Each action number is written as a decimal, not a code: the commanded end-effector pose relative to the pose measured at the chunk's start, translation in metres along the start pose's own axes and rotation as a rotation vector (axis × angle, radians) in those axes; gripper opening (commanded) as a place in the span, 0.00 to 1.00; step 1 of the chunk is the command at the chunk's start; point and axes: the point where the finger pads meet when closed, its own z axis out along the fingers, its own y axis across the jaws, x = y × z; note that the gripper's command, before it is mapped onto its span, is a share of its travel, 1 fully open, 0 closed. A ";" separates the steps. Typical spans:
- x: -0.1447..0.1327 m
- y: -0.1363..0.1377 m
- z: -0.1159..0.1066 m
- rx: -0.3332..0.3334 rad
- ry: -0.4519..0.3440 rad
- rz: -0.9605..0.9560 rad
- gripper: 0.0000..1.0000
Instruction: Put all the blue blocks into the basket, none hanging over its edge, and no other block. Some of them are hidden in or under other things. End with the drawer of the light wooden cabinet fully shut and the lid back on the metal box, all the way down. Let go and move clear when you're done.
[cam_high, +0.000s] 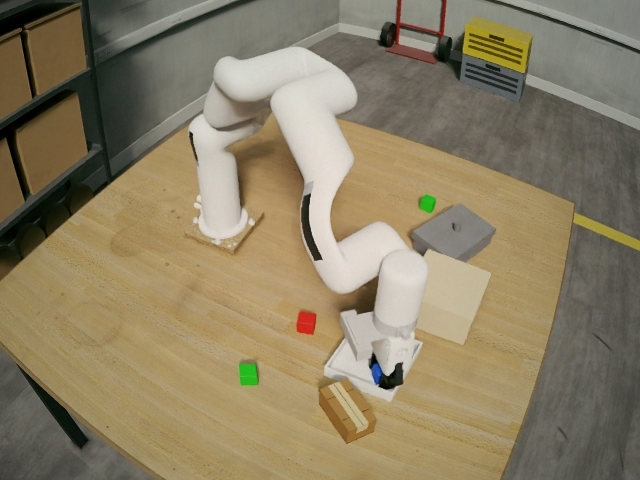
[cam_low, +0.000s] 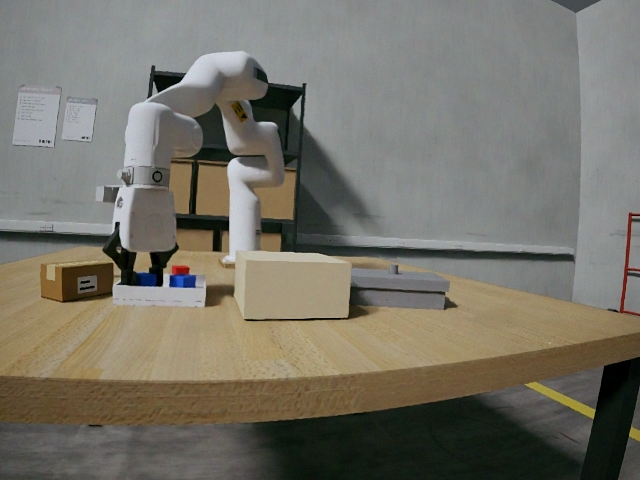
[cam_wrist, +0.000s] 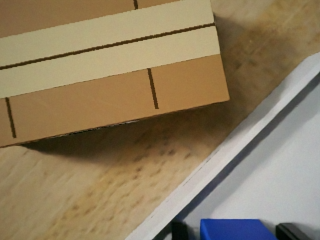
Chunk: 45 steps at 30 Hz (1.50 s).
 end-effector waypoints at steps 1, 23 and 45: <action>-0.001 -0.002 -0.002 0.005 -0.002 0.000 0.52; -0.001 -0.002 -0.030 0.005 -0.002 0.000 0.52; 0.000 -0.001 -0.121 0.005 -0.002 0.000 0.52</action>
